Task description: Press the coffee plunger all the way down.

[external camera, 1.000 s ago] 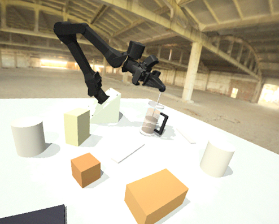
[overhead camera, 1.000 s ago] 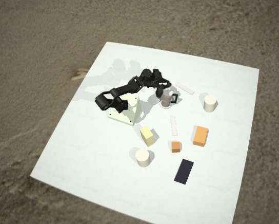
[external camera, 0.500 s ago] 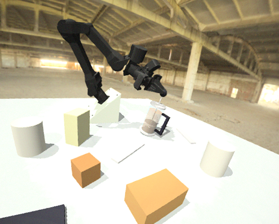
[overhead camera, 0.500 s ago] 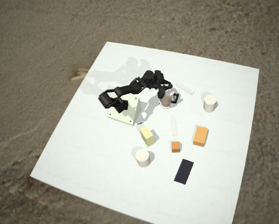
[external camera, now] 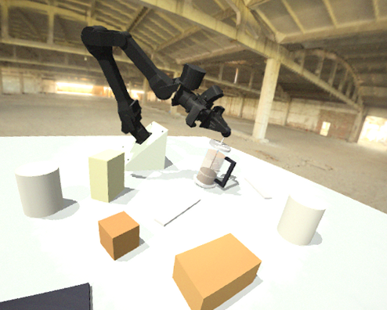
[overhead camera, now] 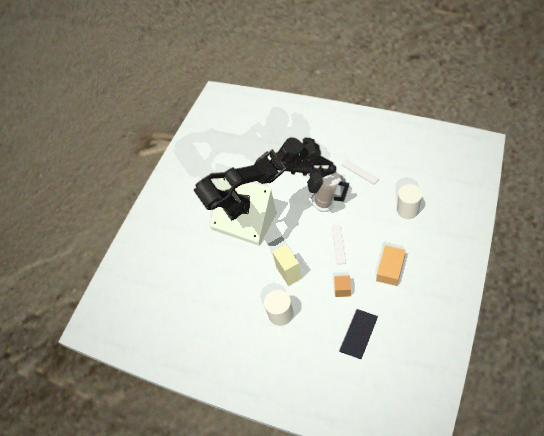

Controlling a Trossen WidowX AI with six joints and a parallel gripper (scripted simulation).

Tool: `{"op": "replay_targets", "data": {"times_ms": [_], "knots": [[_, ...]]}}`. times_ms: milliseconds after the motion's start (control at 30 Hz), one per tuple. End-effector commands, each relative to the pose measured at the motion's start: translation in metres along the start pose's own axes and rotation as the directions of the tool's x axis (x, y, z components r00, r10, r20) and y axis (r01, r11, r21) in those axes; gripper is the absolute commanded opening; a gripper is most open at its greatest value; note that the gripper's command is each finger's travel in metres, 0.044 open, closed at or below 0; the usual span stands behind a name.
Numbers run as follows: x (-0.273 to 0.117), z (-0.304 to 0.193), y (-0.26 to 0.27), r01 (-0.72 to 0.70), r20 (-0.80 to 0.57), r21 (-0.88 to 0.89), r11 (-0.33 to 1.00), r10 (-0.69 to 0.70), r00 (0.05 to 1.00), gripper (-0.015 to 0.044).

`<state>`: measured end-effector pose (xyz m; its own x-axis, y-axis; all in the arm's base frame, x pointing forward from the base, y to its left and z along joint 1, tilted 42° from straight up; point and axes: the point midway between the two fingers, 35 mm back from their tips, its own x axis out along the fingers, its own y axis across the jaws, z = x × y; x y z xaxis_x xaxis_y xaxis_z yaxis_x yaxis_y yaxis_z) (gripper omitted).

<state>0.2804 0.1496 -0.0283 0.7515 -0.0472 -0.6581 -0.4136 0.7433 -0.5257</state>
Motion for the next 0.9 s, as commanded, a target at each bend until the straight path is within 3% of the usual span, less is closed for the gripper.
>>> {"op": "replay_targets", "data": {"times_ms": [0, 867], "knots": [[0.0051, -0.0156, -0.0004, 0.010, -0.055, -0.033, 0.999, -0.012, 0.998, 0.0120], [0.0074, -0.0130, 0.0017, 0.010, -0.055, -0.032, 0.999, -0.012, 0.998, 0.0120]]}}
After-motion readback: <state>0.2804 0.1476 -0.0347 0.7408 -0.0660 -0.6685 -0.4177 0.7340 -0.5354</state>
